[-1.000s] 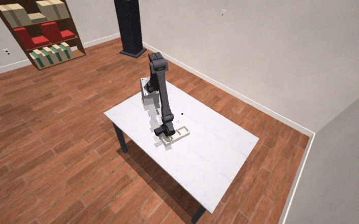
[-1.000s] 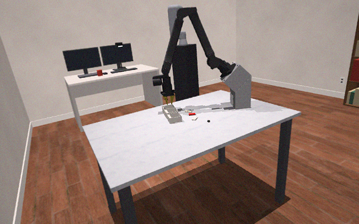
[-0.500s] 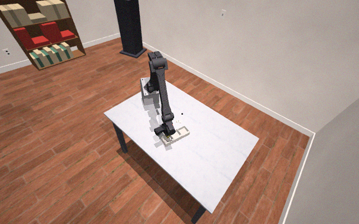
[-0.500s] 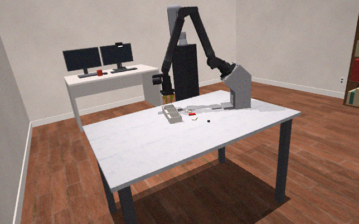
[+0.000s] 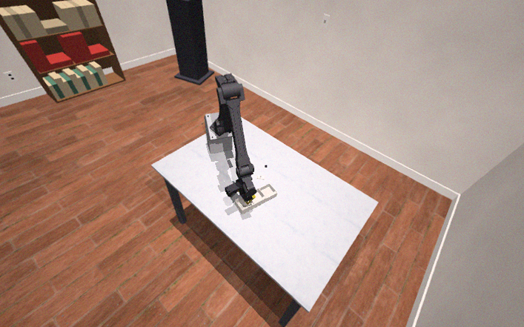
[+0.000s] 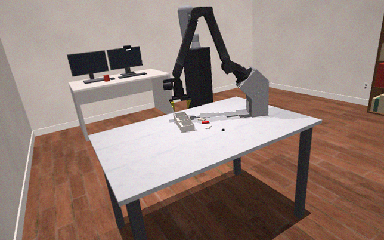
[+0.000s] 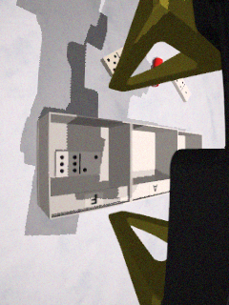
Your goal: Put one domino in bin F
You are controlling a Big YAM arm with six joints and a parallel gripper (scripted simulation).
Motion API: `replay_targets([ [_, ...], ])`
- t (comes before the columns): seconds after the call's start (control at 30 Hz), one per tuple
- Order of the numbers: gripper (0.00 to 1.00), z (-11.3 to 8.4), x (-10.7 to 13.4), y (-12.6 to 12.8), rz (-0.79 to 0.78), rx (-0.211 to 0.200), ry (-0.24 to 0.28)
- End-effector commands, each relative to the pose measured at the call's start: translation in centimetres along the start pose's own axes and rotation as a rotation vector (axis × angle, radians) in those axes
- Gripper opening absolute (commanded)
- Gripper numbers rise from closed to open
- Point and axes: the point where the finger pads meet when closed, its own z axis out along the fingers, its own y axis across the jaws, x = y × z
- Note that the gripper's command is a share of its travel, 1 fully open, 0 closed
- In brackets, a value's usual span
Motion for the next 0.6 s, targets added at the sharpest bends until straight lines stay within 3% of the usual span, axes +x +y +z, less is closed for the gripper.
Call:
replay_targets([
  [0.0,1.00,-2.6,0.3,0.6,0.005,-0.029,-0.002],
  [0.27,1.00,-6.7,-0.2,2.6,0.008,-0.067,-0.009],
  [0.57,1.00,-9.7,-0.3,2.6,0.008,-0.072,-0.010],
])
